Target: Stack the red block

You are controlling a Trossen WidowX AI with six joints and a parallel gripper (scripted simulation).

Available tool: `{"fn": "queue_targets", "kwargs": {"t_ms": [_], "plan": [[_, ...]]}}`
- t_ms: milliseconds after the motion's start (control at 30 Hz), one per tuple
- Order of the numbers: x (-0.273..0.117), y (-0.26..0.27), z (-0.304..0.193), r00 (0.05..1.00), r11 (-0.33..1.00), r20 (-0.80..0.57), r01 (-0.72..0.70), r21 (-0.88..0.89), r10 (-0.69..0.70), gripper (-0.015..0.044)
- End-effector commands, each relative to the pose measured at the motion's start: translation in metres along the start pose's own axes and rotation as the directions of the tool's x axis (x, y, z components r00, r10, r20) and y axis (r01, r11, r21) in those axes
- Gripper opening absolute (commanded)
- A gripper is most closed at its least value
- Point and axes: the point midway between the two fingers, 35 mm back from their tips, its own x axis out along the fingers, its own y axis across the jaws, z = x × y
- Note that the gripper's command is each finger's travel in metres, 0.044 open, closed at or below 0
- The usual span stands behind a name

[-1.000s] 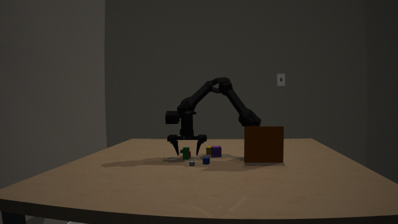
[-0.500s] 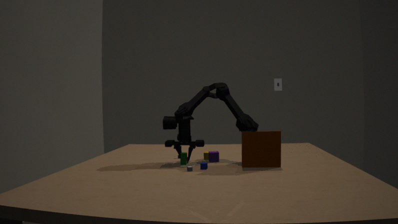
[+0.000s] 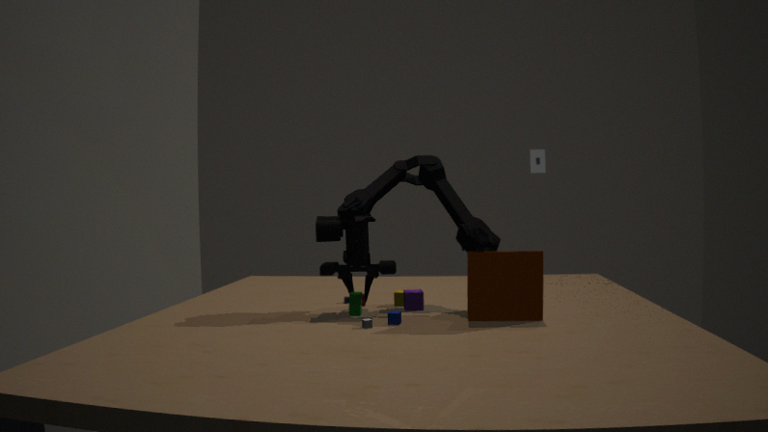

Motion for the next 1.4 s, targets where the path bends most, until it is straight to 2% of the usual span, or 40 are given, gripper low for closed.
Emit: {"fn": "queue_targets", "kwargs": {"t_ms": [0, 533, 800, 1000, 1133, 1367], "plan": [[-0.022, 0.003, 0.002, 1.000, 1.000, -0.005, -0.013, 0.014, 0.013, 0.0000], [-0.099, 0.002, 0.001, 1.000, 1.000, -0.008, -0.013, 0.013, 0.013, 0.0000], [-0.100, 0.003, -0.001, 1.000, 1.000, -0.008, -0.013, 0.013, 0.013, 0.0000], [-0.100, 0.003, -0.033, 1.000, 1.000, -0.009, -0.013, 0.013, 0.013, 0.0000], [-0.099, 0.003, -0.034, 1.000, 1.000, -0.009, -0.013, 0.014, 0.013, 0.0000], [-0.071, 0.003, -0.033, 1.000, 1.000, -0.008, -0.013, 0.014, 0.013, 0.0000]]}}
